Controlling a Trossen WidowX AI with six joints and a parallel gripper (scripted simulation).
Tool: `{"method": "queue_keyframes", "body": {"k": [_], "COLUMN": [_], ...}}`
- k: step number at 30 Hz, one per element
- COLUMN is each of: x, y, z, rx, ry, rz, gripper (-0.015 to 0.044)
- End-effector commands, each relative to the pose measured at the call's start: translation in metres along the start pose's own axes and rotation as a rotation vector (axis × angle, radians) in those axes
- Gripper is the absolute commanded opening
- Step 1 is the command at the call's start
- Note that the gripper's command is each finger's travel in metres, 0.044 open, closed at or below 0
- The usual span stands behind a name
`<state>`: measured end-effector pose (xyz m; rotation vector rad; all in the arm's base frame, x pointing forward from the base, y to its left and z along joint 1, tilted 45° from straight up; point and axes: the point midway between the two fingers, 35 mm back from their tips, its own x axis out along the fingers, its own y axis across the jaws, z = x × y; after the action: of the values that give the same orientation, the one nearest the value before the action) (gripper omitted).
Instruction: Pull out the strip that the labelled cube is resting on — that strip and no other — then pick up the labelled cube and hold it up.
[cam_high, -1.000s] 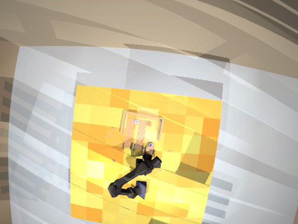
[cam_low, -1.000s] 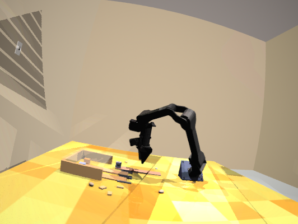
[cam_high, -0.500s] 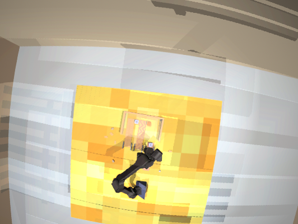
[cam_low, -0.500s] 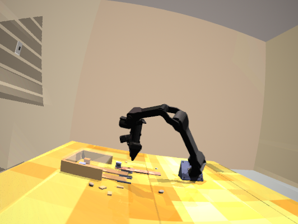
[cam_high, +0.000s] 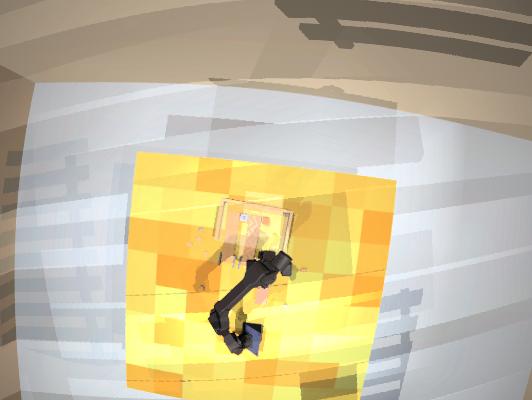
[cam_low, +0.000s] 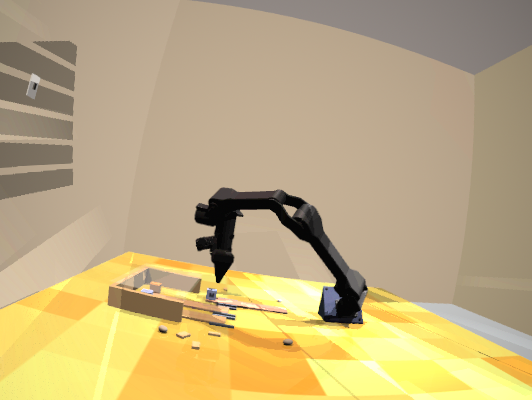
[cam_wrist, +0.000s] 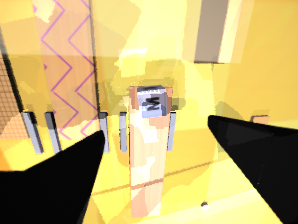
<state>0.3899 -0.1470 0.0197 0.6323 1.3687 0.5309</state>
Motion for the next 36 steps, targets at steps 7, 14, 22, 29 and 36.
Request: {"method": "queue_keyframes", "body": {"k": [7, 14, 22, 29, 36], "x": [0.010, 0.022, 0.035, 0.046, 0.057], "y": [-0.003, -0.003, -0.002, -0.002, -0.001], "z": [0.010, 0.011, 0.011, 0.011, 0.011], "rx": [0.009, 0.009, 0.008, 0.008, 0.008], "ry": [0.003, 0.003, 0.002, 0.002, 0.002], "rz": [0.008, 0.008, 0.009, 0.010, 0.010], "gripper": [0.0282, 0.0250, 0.0250, 0.0250, 0.0250]}}
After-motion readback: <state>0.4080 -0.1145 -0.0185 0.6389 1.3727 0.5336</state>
